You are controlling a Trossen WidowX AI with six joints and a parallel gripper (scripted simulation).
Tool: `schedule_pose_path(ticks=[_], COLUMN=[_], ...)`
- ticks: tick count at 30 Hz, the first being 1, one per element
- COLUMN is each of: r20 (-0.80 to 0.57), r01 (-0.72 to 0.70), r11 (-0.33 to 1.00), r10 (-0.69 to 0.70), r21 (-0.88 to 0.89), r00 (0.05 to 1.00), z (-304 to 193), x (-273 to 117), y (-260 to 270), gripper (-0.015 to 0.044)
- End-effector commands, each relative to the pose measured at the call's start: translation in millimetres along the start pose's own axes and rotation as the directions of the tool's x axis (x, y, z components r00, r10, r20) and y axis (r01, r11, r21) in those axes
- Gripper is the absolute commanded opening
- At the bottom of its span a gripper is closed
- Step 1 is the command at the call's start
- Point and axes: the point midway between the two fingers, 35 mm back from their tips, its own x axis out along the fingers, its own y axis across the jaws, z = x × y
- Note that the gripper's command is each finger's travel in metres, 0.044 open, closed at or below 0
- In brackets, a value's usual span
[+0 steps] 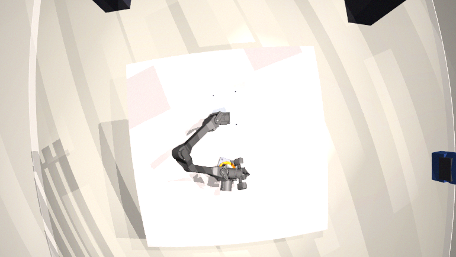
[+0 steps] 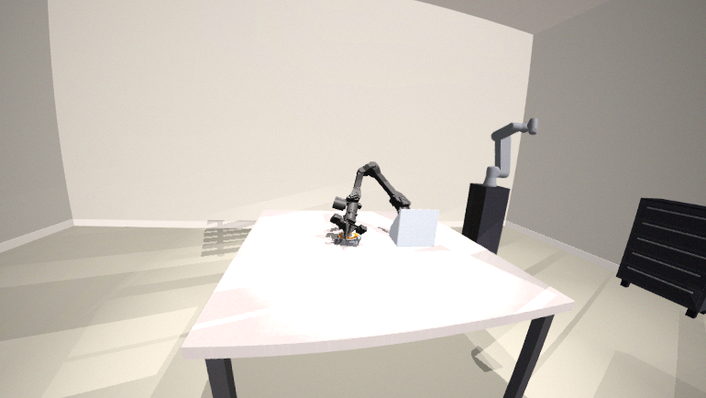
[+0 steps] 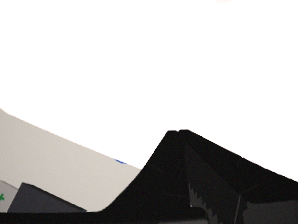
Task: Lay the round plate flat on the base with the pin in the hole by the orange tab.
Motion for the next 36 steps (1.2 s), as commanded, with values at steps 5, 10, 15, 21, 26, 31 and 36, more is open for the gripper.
schedule_pose_path(ticks=[5, 10, 15, 21, 26, 31, 36], r20=[0.542, 0.631, 0.631, 0.631, 0.632, 0.633, 0.633], r01=[0.657, 0.701, 0.701, 0.701, 0.701, 0.702, 0.702], r11=[0.255, 0.033, 0.033, 0.033, 0.033, 0.032, 0.032], r10=[-0.399, -0.405, -0.405, -0.405, -0.405, -0.405, -0.406], r21=[-0.709, -0.713, -0.713, -0.713, -0.712, -0.711, -0.711], r00=[0.740, 0.661, 0.661, 0.661, 0.661, 0.660, 0.660], z=[18.0, 19.4, 19.4, 19.6, 35.8, 49.4, 47.9], x=[-53.7, -70.3, -70.3, -69.6, -52.6, -38.8, -38.4], y=[6.4, 12.3, 12.3, 11.5, 2.0, -8.0, -10.3], gripper=[0.0000, 0.0000, 0.0000, 0.0000, 0.0000, 0.0000, 0.0000])
